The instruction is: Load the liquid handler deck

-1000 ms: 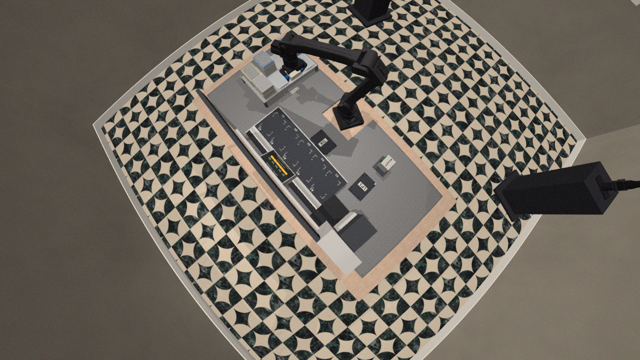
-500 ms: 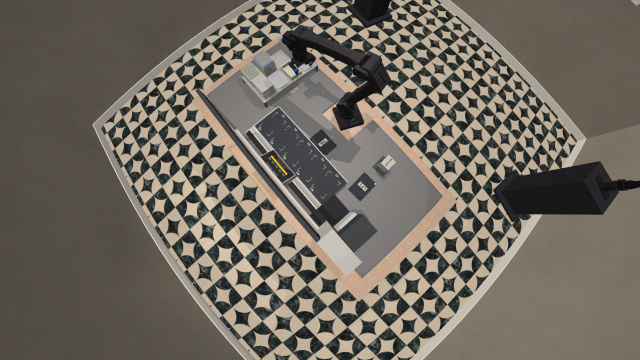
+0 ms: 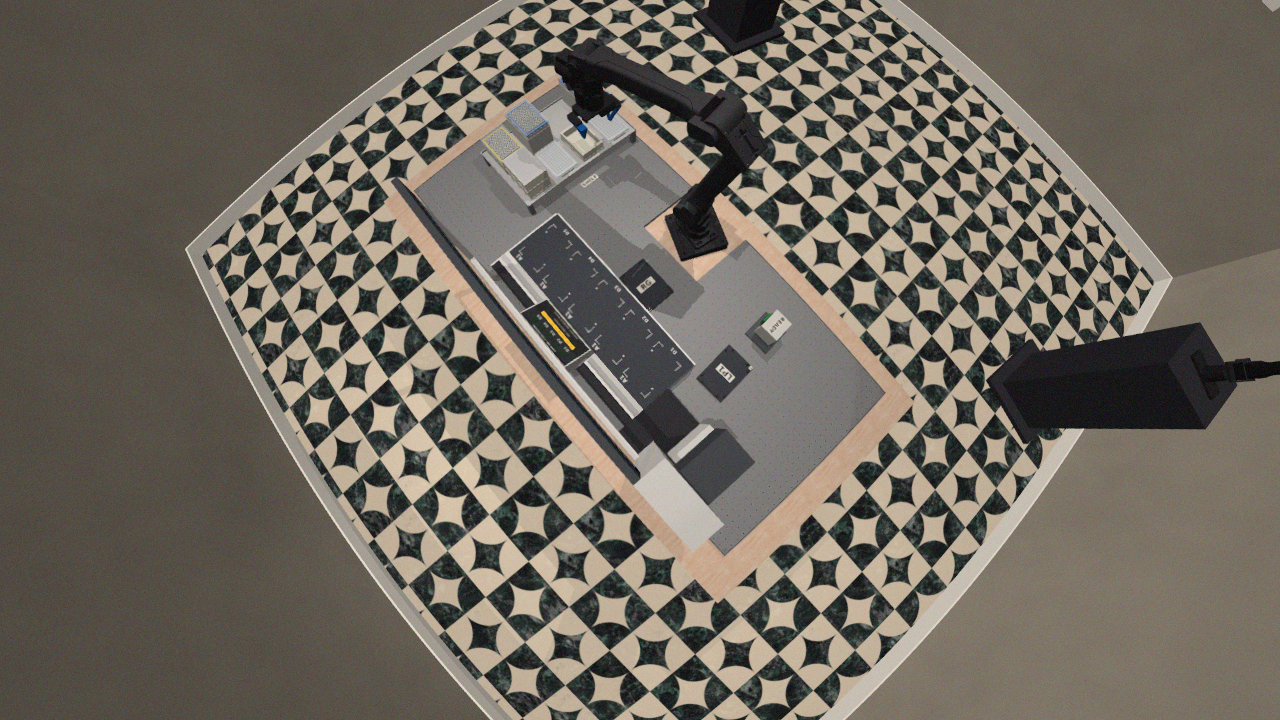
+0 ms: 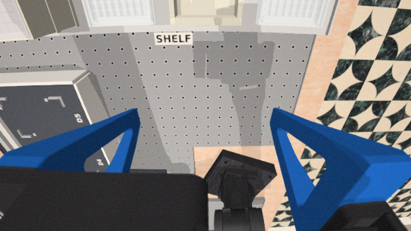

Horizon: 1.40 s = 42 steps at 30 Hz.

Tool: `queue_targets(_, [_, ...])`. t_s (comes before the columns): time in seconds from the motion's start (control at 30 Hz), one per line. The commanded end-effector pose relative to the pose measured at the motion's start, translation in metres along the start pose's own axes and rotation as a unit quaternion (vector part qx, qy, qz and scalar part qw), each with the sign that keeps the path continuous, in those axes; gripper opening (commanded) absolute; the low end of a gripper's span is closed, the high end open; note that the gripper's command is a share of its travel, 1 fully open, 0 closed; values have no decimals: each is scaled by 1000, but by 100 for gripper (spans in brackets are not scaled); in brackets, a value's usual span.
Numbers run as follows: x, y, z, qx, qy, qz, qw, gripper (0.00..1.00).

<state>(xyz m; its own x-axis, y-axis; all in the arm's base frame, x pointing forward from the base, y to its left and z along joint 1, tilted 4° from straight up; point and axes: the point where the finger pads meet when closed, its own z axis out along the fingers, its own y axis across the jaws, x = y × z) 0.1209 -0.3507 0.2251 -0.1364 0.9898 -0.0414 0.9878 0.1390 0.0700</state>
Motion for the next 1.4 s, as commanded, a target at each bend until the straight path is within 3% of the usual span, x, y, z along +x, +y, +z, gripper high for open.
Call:
queue_targets(0.0, [-38,-2,-18,-6,-31,0,999,100])
queue_targets(0.67, [-120,-3,-17,-3,-19,1,1000,100])
queue_targets(0.7, [-120,-3,-17,-3,-19,1,1000,100])
queue_targets(0.73, [-106,-6,3,0,5,4,1000,100])
queue_targets(0.77, [-103,-7,6,0,10,5,1000,100])
queue_targets(0.8, [-103,-7,6,0,9,5,1000,100])
queue_targets(0.83, [-112,1,-14,-3,-20,0,1000,100])
queue_targets(1.1, [-112,1,-14,-3,-20,0,1000,100])
queue_targets(1.17, [-108,-4,6,-2,-5,3,1000,100])
queue_targets(1.37, [-108,-2,20,-1,-1,3,1000,100])
